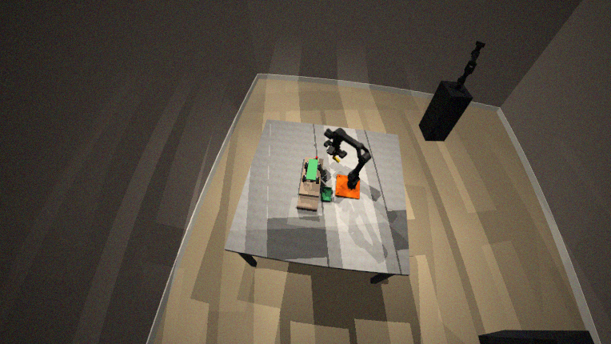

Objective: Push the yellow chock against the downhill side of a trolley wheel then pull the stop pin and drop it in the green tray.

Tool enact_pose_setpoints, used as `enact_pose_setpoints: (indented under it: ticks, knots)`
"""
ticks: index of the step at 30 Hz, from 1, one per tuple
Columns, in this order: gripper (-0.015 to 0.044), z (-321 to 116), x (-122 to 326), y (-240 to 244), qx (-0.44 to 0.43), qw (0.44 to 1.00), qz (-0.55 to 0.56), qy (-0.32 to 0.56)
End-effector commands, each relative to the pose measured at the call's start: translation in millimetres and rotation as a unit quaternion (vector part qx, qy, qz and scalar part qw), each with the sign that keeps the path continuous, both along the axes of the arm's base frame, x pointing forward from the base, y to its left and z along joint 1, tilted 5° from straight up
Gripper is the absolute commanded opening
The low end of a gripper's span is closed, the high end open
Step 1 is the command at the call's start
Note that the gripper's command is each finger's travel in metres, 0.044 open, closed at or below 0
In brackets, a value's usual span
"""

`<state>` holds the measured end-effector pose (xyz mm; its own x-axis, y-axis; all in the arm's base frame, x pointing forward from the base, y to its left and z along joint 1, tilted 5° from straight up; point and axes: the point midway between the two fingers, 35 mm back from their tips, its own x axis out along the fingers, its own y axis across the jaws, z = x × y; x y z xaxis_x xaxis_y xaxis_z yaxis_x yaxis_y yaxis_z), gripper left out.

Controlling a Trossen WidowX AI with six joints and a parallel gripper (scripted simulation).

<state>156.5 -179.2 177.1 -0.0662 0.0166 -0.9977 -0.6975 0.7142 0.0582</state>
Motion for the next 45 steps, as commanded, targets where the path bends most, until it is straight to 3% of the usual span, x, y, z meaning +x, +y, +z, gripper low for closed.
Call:
enact_pose_setpoints:
  ticks: [1,15,23,45]
  knots:
    - [0.0000,0.3,-0.3,-0.4,0.004,0.998,0.066,0.000]
    - [0.0000,0.3,-0.3,-0.4,0.019,0.957,0.291,-0.003]
    - [0.0000,0.1,0.9,2.1,0.019,0.955,0.295,-0.003]
    - [0.0000,-1.6,40.4,76.9,0.022,0.951,0.308,-0.006]
